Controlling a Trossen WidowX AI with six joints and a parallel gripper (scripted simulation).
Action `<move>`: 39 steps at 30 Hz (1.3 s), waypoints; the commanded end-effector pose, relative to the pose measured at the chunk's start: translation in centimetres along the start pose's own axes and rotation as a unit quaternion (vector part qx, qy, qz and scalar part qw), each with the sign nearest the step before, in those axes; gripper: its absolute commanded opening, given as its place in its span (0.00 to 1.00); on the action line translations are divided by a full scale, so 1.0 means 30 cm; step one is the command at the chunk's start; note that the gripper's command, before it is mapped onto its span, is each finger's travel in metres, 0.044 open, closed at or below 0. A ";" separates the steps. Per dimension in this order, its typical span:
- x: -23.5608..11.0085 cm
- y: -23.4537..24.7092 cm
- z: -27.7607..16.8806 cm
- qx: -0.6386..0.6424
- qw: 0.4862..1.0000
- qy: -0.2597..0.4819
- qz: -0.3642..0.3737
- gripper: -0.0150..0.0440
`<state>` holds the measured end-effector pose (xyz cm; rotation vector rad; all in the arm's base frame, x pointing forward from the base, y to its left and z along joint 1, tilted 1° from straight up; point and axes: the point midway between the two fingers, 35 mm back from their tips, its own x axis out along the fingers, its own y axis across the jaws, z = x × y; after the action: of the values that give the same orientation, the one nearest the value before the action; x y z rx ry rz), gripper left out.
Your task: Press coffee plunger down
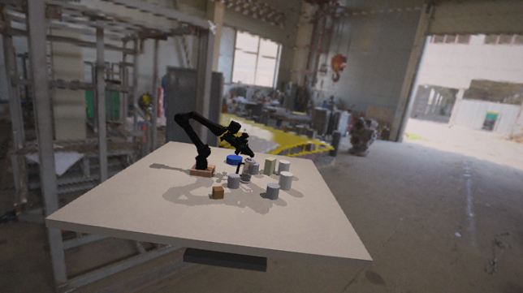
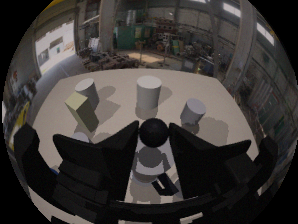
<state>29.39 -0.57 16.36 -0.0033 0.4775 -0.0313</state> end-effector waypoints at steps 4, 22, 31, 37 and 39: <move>0.016 0.000 -0.029 -0.004 1.000 0.016 0.000 0.47; 0.023 0.000 -0.025 -0.004 1.000 0.016 0.000 0.47; 0.014 0.000 -0.008 0.000 1.000 0.006 0.000 0.47; 0.014 0.000 -0.008 0.000 1.000 0.006 0.000 0.69; 0.014 0.000 -0.008 0.000 1.000 0.006 0.000 0.78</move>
<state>29.68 -0.58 16.04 -0.0038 0.4872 -0.0309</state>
